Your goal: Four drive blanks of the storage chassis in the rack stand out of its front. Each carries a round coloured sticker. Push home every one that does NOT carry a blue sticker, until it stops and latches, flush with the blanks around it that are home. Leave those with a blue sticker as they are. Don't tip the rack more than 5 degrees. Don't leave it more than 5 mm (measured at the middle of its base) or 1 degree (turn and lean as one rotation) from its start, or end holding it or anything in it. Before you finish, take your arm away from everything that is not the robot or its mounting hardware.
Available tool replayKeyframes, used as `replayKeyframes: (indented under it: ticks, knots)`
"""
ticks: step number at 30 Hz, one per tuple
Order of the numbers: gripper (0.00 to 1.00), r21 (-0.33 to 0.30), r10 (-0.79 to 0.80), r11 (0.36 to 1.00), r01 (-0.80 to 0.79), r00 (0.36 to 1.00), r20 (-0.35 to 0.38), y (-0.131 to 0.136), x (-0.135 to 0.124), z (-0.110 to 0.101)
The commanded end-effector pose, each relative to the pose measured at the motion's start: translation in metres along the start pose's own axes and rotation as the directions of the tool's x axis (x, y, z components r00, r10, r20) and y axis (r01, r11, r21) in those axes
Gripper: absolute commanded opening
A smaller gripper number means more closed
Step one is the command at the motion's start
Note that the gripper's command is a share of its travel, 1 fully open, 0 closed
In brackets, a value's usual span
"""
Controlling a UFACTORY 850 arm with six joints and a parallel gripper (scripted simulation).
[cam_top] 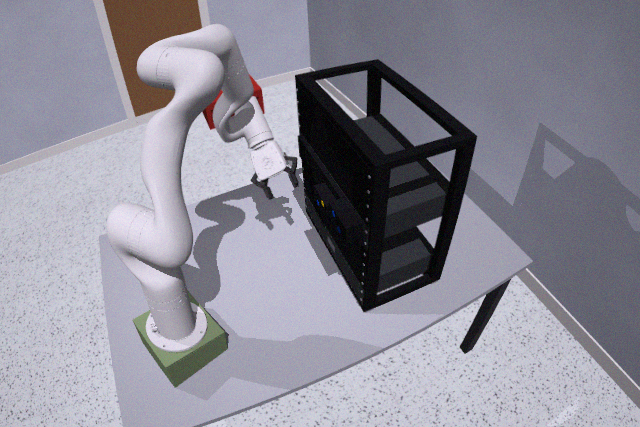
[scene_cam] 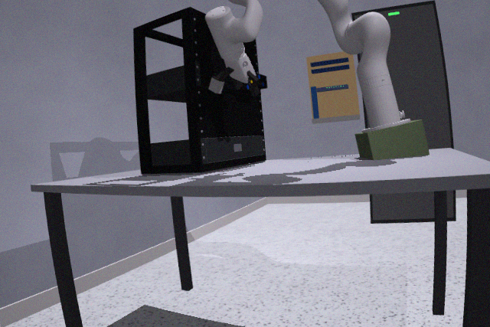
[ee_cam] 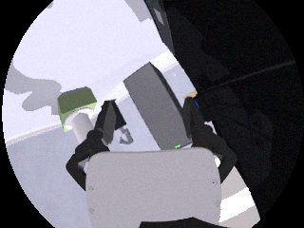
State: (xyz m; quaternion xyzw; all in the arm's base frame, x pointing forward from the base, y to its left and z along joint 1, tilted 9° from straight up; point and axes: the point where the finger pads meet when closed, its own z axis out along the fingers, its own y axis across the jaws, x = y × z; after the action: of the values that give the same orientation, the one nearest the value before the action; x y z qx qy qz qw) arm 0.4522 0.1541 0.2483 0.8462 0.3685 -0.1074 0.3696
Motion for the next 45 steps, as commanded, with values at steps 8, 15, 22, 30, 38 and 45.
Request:
replayKeyframes:
  ticks: [8,15,22,30,38,45]
  knots:
    - [1.00,-0.006,-0.009,1.000,0.009,1.000,0.006,0.001,0.000,0.000]
    - [1.00,-0.016,-0.028,0.999,0.028,0.999,0.019,0.001,-0.002,0.001]
    - [1.00,-0.043,-0.077,0.996,0.080,0.995,0.057,0.002,-0.005,0.002]
    - [1.00,-0.084,-0.161,0.981,0.172,0.979,0.125,0.004,-0.010,0.006]
    - [1.00,-0.135,-0.280,0.939,0.316,0.931,0.234,0.007,-0.017,0.011]
    - [1.00,-0.176,-0.416,0.842,0.510,0.821,0.390,0.011,-0.028,0.019]
